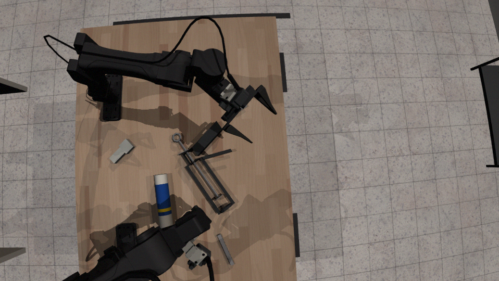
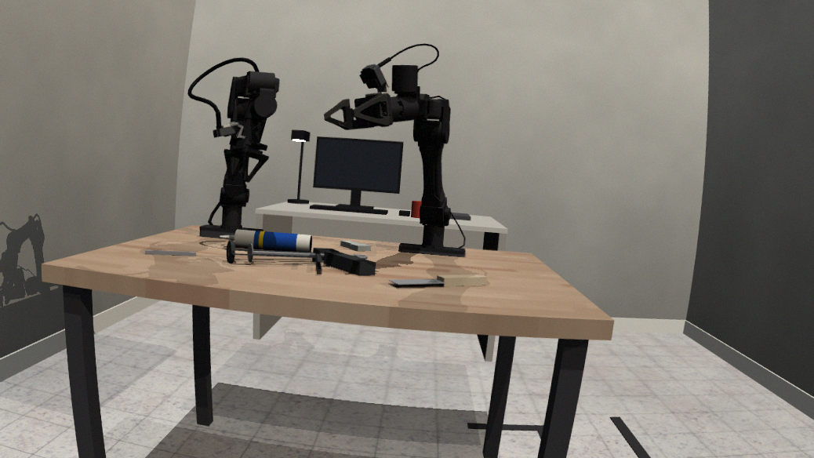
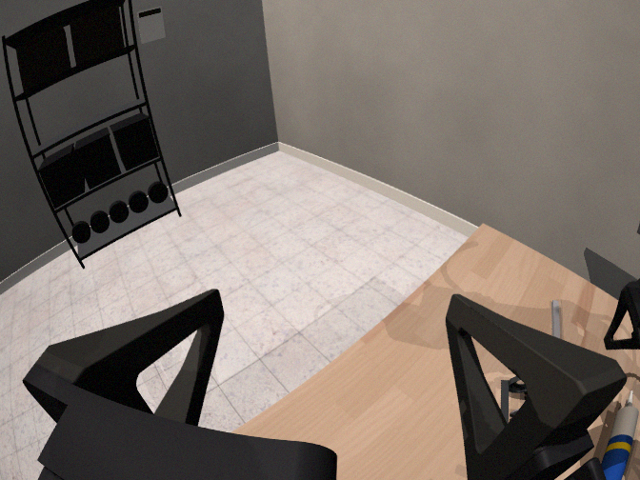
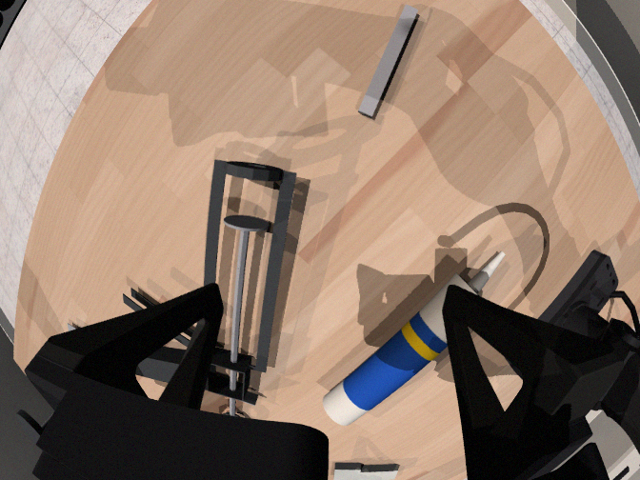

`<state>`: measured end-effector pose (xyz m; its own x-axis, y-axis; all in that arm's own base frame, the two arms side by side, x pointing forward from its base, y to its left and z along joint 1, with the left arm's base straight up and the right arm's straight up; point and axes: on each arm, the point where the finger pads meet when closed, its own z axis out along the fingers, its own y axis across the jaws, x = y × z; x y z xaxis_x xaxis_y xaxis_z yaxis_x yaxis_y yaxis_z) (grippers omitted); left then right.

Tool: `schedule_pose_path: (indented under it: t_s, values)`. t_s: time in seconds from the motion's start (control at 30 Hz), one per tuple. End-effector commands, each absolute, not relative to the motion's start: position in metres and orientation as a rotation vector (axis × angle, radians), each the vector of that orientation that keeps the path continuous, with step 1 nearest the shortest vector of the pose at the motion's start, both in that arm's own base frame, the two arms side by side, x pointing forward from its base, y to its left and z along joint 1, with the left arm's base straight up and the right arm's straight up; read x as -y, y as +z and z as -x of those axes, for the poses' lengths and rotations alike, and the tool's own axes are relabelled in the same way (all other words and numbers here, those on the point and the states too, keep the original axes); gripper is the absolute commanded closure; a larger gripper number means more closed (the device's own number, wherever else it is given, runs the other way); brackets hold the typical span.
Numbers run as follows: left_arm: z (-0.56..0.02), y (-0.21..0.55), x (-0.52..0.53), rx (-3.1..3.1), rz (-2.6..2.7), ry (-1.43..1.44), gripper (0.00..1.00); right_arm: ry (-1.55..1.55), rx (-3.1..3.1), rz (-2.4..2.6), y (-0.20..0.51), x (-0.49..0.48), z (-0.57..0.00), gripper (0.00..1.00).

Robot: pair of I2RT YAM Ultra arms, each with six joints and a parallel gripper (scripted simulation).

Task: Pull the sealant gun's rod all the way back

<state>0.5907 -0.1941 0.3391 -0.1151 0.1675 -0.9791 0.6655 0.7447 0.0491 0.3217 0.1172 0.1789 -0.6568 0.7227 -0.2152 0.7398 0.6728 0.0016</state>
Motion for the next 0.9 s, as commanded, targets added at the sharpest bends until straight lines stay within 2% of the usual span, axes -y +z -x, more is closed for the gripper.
schedule_pose_path:
  t_s: [0.0,0.2,0.53,0.63,0.87]
  values:
    - [-0.588,0.353,0.194,-1.634,-0.674,-0.477,0.0,-0.109,-2.678,-1.186,0.184,-0.118,-0.323,0.0]
    - [-0.588,0.362,0.187,-1.611,-0.639,-0.451,0.0,-0.056,-2.683,-1.024,0.184,-0.128,-0.334,0.0]
    - [-0.555,0.373,0.15,-1.607,-0.506,-0.361,0.0,0.065,-2.761,-0.259,0.161,-0.199,-0.319,0.0]
    - [-0.552,0.375,0.146,-1.605,-0.488,-0.348,0.0,0.078,-2.752,-0.177,0.16,-0.205,-0.32,0.0]
    - [-0.508,0.382,0.105,-1.609,-0.344,-0.252,0.0,0.145,-2.666,0.422,0.139,-0.26,-0.299,0.0]
